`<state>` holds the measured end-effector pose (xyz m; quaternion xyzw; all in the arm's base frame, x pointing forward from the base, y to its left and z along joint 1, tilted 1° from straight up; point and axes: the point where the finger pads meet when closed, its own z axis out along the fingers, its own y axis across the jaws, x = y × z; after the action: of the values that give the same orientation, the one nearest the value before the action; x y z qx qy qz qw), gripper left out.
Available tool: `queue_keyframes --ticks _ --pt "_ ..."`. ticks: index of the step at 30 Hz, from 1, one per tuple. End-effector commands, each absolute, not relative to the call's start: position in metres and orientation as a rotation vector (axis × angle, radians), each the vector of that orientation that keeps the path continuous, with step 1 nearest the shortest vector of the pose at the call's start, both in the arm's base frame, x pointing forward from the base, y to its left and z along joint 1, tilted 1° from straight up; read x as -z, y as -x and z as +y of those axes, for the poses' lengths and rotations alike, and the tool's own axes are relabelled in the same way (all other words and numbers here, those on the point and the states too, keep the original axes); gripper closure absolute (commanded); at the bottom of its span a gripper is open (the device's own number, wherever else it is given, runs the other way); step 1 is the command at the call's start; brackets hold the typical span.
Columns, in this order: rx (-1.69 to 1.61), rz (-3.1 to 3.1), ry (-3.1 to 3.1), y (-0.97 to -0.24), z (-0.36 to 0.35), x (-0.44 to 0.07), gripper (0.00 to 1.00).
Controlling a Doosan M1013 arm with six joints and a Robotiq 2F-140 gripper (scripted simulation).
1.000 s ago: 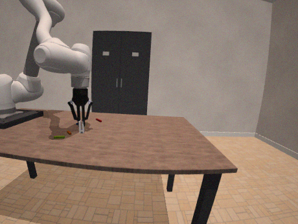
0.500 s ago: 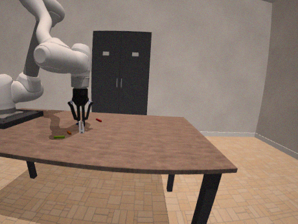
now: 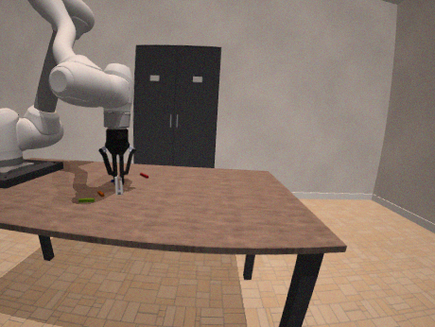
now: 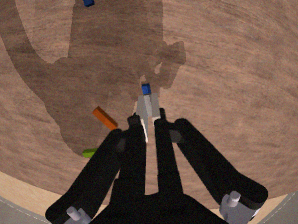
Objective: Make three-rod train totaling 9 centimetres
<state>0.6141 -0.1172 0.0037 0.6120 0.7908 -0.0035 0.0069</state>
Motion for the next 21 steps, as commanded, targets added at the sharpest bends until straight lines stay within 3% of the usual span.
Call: queue_keyframes --ticks 1,21 --pt "0.011 2.474 -1.914 -0.6141 -0.1172 -0.0039 0.97" --pt "0.011 2.474 -1.914 -0.6141 -0.1172 -0.0039 0.85"
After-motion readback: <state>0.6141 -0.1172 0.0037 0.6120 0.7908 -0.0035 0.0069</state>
